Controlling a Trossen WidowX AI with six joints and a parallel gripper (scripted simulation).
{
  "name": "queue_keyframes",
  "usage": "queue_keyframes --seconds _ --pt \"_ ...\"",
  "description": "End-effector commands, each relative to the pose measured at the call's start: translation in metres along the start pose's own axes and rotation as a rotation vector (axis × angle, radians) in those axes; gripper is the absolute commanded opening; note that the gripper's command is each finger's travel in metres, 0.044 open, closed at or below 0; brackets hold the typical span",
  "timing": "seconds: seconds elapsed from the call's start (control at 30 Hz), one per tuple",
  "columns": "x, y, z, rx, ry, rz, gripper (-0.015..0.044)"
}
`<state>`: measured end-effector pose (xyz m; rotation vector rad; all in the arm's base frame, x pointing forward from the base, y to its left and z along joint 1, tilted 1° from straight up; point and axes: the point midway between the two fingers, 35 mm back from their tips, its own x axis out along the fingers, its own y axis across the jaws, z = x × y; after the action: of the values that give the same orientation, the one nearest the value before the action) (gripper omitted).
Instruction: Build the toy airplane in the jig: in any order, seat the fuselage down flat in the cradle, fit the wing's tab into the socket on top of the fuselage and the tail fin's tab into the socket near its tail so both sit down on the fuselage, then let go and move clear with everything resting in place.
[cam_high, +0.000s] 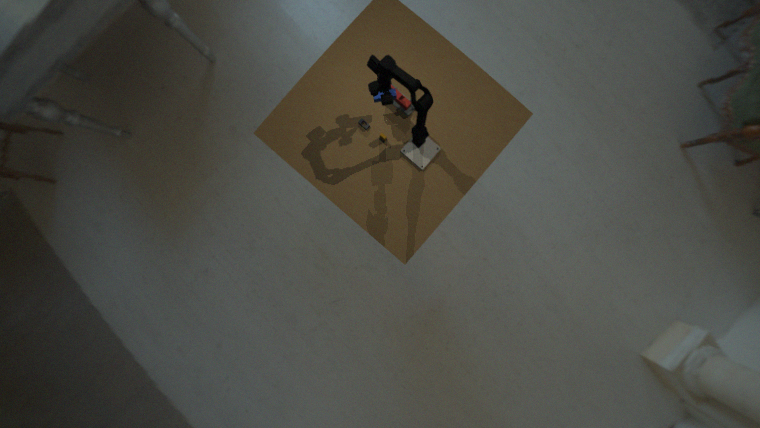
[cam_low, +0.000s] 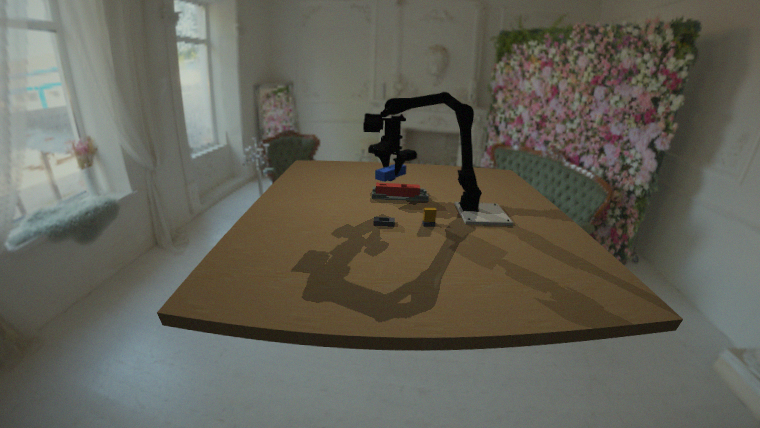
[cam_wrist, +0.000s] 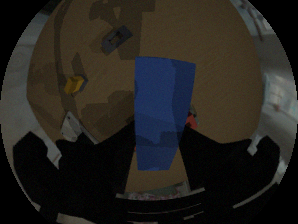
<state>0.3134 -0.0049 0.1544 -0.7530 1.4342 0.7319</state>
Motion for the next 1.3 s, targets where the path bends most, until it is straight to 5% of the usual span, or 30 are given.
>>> queue_keyframes --seconds 0.0,1.1,1.27 --pt "-0.002 -0.004 -0.013 -0.062 -0.001 -0.018 0.0" --pt "0.019 -0.014 -0.11 -0.668 0.008 -0.017 0.0" --pt "0.019 -0.014 -0.11 -0.668 0.008 -0.017 0.0131"
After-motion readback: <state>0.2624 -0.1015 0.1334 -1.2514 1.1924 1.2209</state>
